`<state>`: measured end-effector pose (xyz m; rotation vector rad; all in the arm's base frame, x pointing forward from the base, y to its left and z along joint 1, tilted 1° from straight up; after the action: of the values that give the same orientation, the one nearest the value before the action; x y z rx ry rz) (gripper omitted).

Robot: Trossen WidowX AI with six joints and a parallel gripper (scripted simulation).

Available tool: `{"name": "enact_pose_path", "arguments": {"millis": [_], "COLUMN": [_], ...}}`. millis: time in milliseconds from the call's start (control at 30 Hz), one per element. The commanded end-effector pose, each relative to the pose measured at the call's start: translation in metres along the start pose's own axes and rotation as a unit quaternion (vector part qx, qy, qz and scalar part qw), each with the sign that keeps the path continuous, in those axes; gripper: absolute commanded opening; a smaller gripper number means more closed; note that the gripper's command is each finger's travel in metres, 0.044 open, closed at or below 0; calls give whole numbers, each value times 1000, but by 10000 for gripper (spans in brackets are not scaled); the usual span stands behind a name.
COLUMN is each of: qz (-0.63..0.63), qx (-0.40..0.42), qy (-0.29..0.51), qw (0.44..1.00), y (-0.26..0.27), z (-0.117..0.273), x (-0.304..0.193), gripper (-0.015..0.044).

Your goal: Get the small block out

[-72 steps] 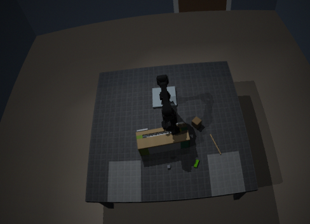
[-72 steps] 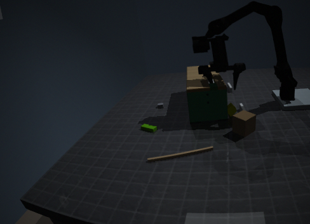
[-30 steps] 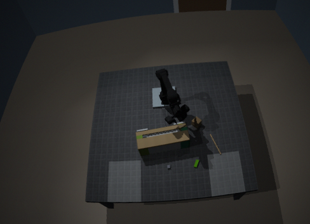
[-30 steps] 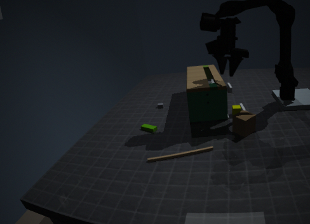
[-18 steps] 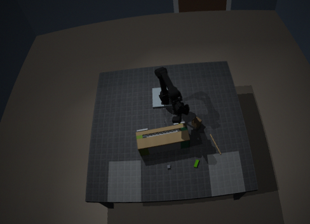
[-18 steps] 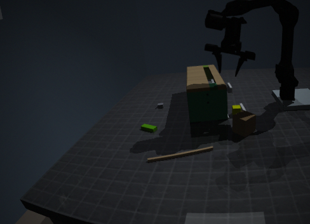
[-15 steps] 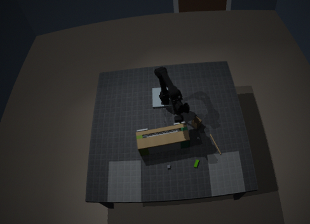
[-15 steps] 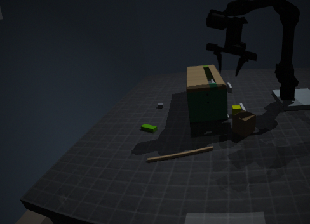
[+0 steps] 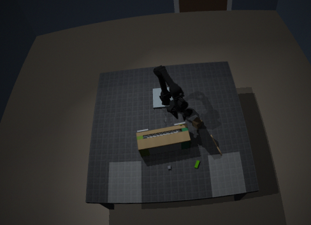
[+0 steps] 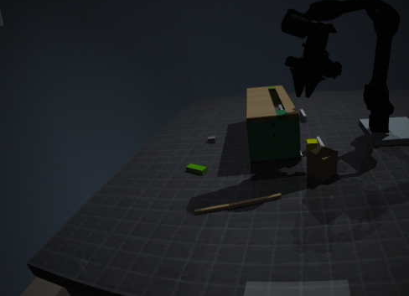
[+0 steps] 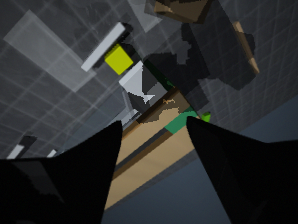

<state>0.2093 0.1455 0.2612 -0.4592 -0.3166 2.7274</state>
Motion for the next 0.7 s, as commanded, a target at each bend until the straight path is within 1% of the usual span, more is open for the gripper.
{"name": "enact_pose_path", "arguments": {"millis": [0, 467, 533, 667], "qz": [338, 338, 338, 338], "qx": [7, 7, 7, 7], "qy": [34, 34, 34, 34], "qw": [940, 940, 940, 940], "y": [4, 4, 6, 18], "z": [1, -1, -19, -70], "x": [12, 12, 16, 31], "gripper": [285, 285, 285, 285]}}
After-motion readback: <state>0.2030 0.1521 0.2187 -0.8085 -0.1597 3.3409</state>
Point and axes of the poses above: the point midway between the two fingers, 35 mm back from their tips, its own z axis back along the fingers, its own y axis across the jaws, x = y × z, the point moved 8 cm from there along z, back along the fingers
